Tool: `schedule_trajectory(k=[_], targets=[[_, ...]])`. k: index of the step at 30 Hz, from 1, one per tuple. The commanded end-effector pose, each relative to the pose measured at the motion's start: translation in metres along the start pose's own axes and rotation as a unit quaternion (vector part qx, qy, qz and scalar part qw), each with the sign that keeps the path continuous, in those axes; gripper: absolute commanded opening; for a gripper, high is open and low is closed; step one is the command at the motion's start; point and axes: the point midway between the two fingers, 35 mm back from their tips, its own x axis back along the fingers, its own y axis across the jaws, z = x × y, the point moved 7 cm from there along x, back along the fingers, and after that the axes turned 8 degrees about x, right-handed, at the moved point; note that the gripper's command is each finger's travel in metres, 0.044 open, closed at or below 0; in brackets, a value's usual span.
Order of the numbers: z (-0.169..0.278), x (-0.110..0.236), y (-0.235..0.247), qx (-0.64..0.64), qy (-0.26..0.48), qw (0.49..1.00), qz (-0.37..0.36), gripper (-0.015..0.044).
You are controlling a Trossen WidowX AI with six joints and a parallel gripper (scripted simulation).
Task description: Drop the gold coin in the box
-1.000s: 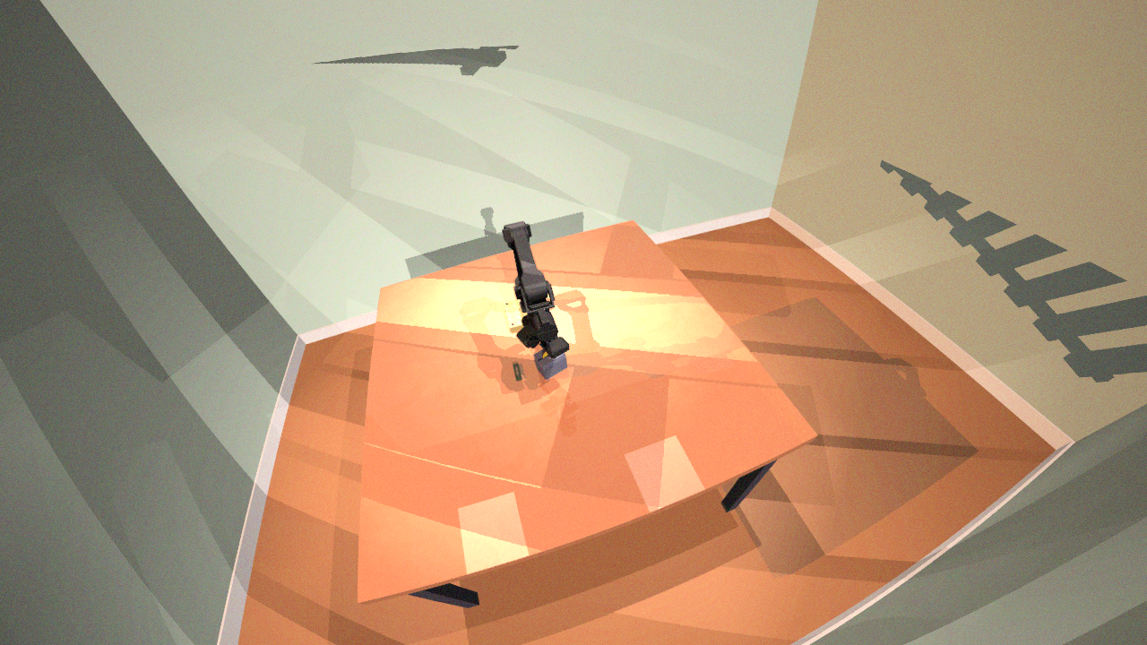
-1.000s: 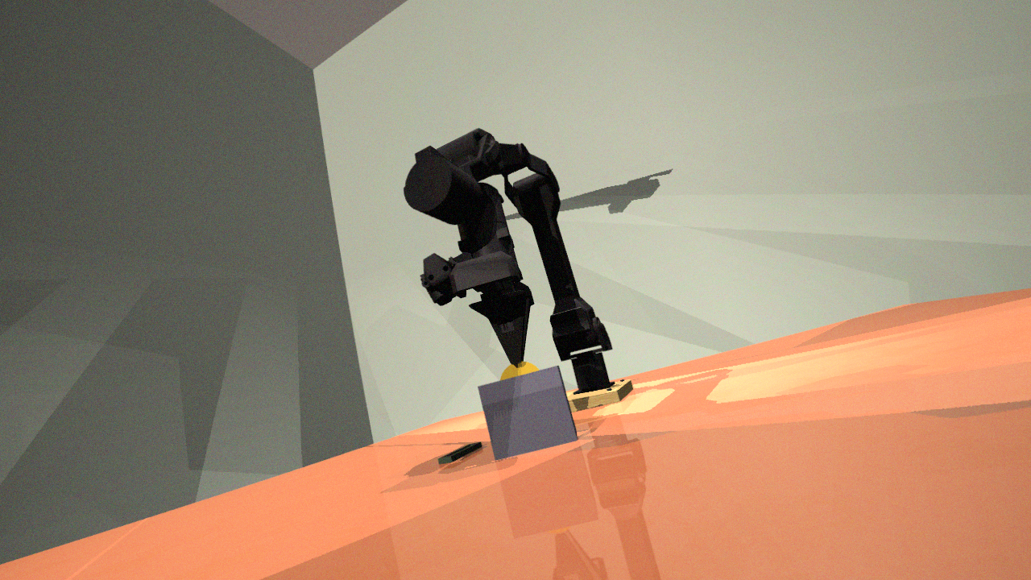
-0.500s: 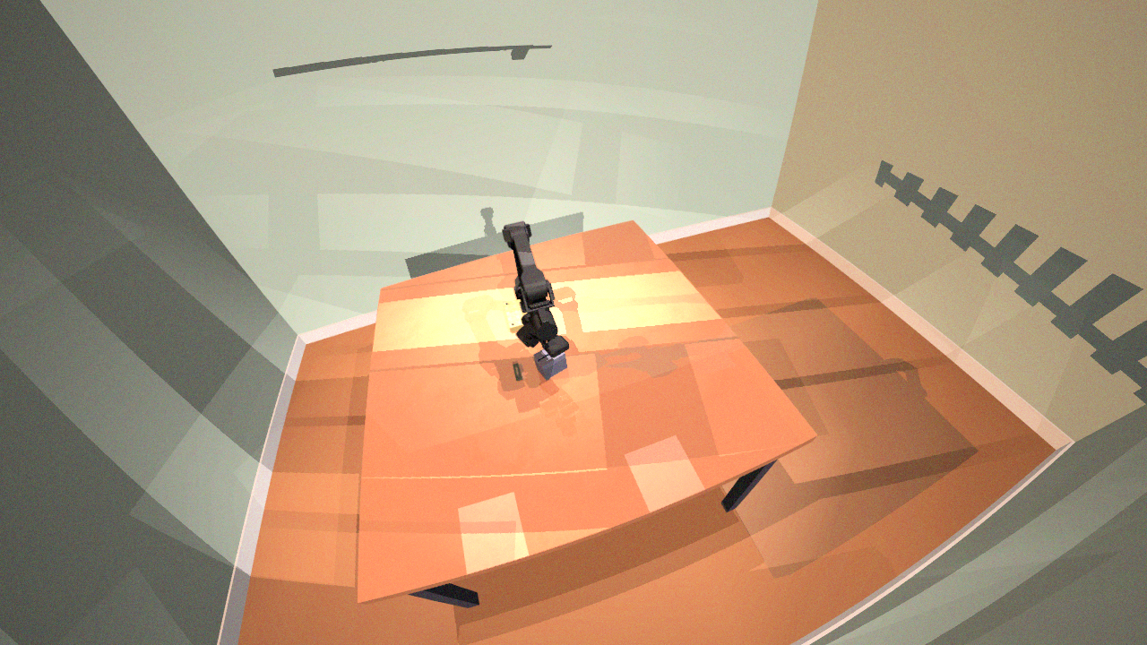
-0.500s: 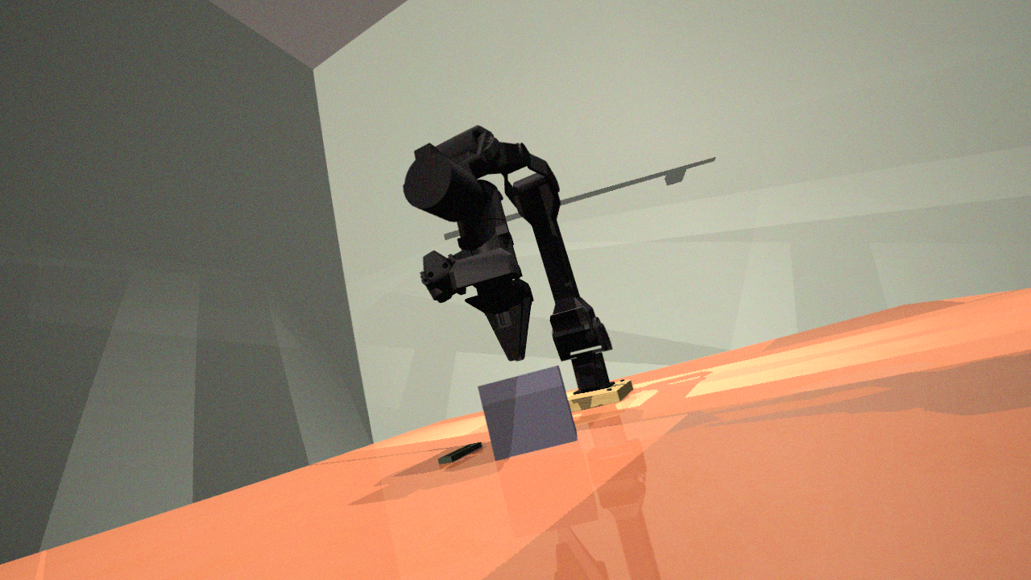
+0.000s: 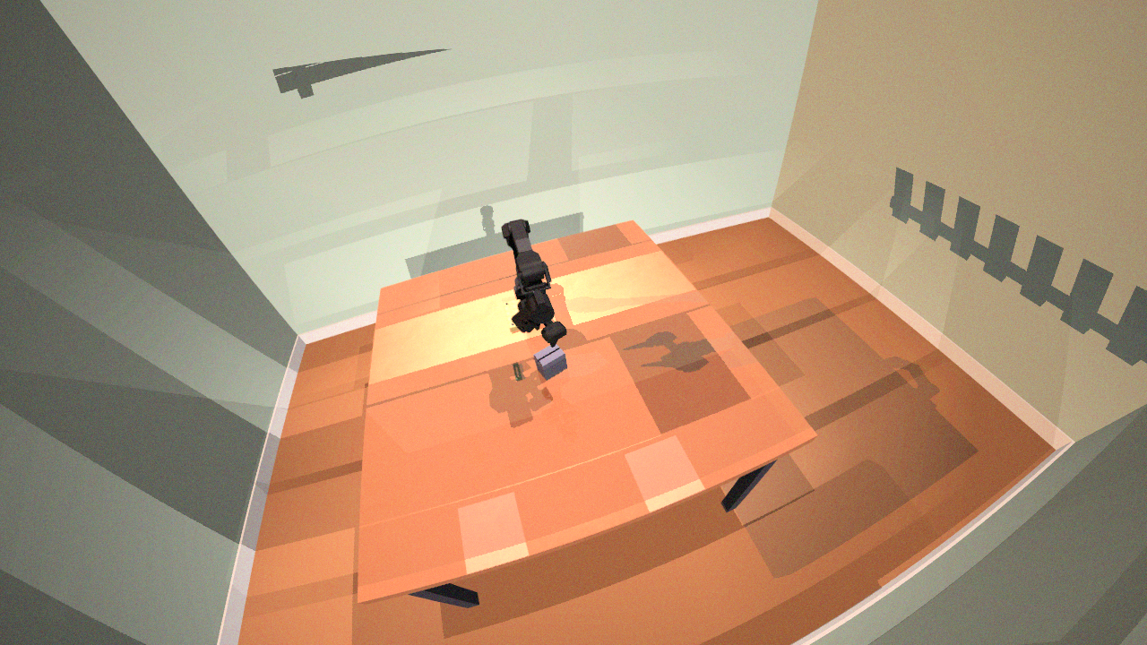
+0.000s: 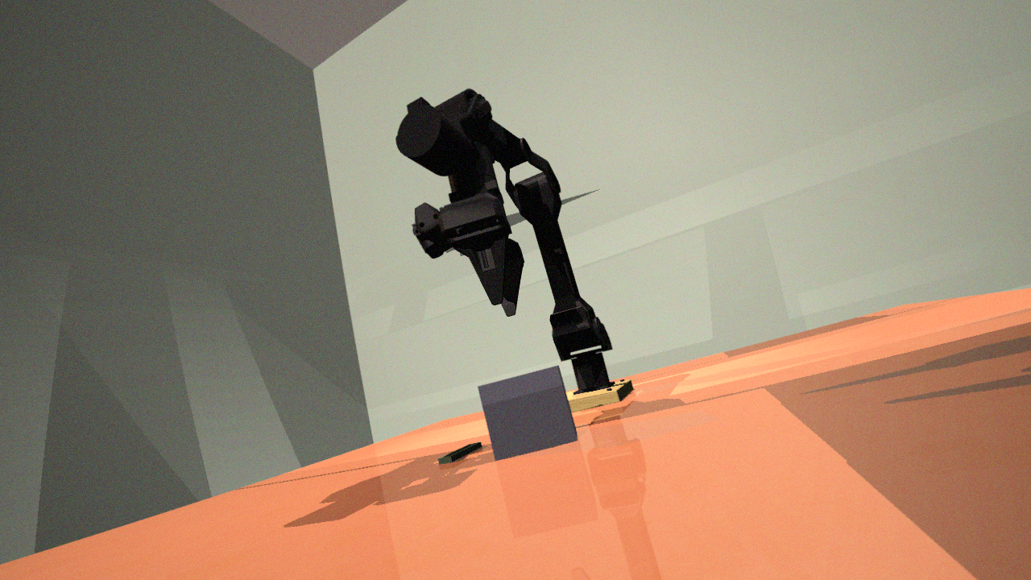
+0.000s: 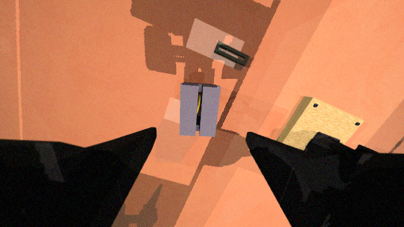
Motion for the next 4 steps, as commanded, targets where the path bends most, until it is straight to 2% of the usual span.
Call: schedule_trajectory(k=[1, 4], targets=[[0.0000, 0.0019, -0.0005, 0.002, 0.002, 1.000, 0.004, 0.0440], [0.0000, 0.0019, -0.0005, 0.002, 0.002, 1.000, 0.004, 0.0440]])
